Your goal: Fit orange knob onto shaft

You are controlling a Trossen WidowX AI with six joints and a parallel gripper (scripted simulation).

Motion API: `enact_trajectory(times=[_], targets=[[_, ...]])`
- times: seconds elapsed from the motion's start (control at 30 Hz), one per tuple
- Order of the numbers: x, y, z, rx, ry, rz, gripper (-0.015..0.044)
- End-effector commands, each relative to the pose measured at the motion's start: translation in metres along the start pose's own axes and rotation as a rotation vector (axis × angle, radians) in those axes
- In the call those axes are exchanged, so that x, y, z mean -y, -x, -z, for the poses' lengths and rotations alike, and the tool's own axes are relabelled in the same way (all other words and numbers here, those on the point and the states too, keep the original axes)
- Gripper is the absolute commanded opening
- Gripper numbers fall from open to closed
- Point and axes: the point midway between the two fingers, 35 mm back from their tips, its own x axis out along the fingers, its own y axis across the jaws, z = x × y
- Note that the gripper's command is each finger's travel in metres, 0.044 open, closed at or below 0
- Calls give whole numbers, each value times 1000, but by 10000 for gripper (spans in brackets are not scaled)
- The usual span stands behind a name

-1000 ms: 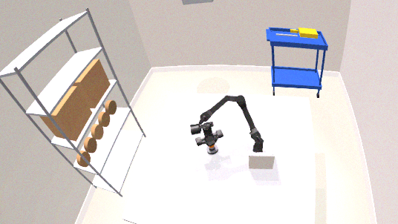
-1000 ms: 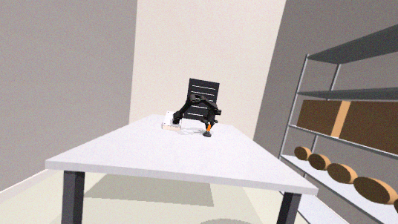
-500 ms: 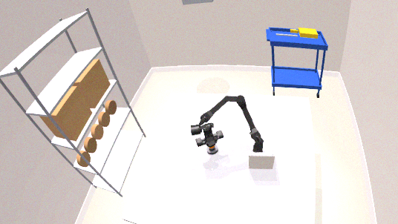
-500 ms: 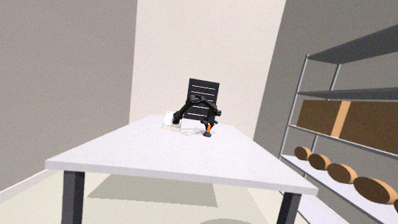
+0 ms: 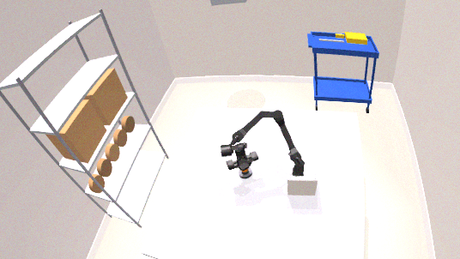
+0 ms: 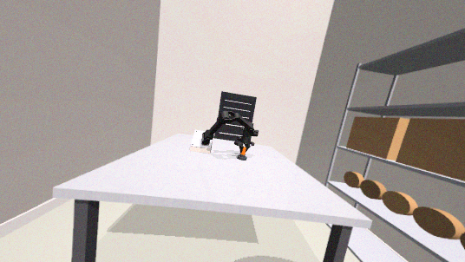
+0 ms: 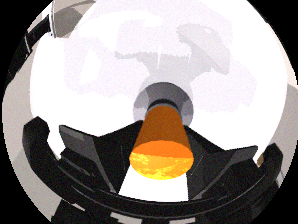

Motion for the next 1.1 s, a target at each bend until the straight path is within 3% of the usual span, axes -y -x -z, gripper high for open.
enact_trajectory(times=[0.0,0.43,0.63,0.87,1.07], targets=[[0,0,0,0,0,0,105],[0,0,0,0,0,0,440],[0,2,0,0,0,0,440],[2,88,0,4,1,2,440],[4,96,2,3,1,1,440]])
